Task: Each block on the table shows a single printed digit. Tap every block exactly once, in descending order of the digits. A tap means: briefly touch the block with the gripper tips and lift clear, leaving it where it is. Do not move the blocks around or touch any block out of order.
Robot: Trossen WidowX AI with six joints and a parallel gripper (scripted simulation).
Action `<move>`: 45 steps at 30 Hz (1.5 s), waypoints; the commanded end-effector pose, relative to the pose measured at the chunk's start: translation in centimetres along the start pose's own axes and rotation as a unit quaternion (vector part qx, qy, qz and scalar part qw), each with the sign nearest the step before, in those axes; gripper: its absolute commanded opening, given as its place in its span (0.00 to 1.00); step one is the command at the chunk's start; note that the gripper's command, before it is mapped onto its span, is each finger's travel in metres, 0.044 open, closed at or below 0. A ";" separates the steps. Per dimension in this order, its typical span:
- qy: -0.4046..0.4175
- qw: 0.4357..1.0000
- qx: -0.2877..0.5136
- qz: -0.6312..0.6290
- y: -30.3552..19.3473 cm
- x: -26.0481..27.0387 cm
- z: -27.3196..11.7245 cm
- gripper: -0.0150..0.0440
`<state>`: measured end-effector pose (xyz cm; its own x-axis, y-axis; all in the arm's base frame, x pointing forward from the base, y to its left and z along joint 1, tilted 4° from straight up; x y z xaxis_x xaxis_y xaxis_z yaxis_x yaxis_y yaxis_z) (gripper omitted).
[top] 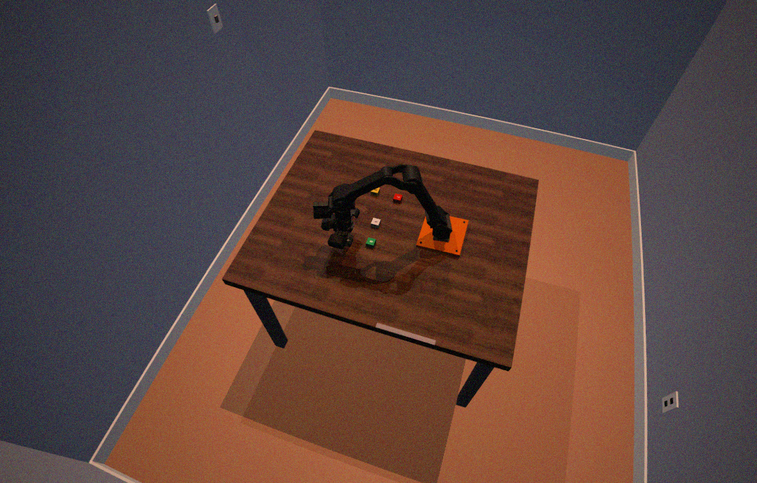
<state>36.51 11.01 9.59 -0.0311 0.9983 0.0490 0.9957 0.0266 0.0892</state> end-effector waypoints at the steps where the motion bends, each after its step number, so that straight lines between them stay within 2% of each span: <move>1: -0.003 1.000 0.003 0.002 -0.1 -0.1 1.0 0.29; 10: -0.003 1.000 0.003 0.002 -0.1 -0.1 1.2 0.29; 14: -0.003 1.000 0.003 0.002 -0.1 -0.1 -1.6 0.29; 19: -0.003 1.000 0.003 0.002 -0.1 -0.1 -2.0 0.29; 26: -0.003 1.000 0.003 0.002 0.0 0.0 -9.7 0.29; 31: -0.004 1.000 0.003 0.004 0.0 -0.3 -9.9 0.29; 38: -0.012 0.999 -0.005 0.035 0.1 -11.1 -10.2 0.29; 45: -0.016 1.000 0.002 0.017 -2.4 -20.9 -10.2 0.29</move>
<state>35.33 -6.16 18.81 0.0250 0.9995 0.0194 0.9957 -0.0267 0.0885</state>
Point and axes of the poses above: the point midway between the two fingers, 35 mm back from their tips, its own z axis out along the fingers, its own x axis across the jaws, y = z × x, the point moved 2 cm from there along -z, back along the fingers, and after that the axes turned 7 degrees about -z, right-handed, at the moved point
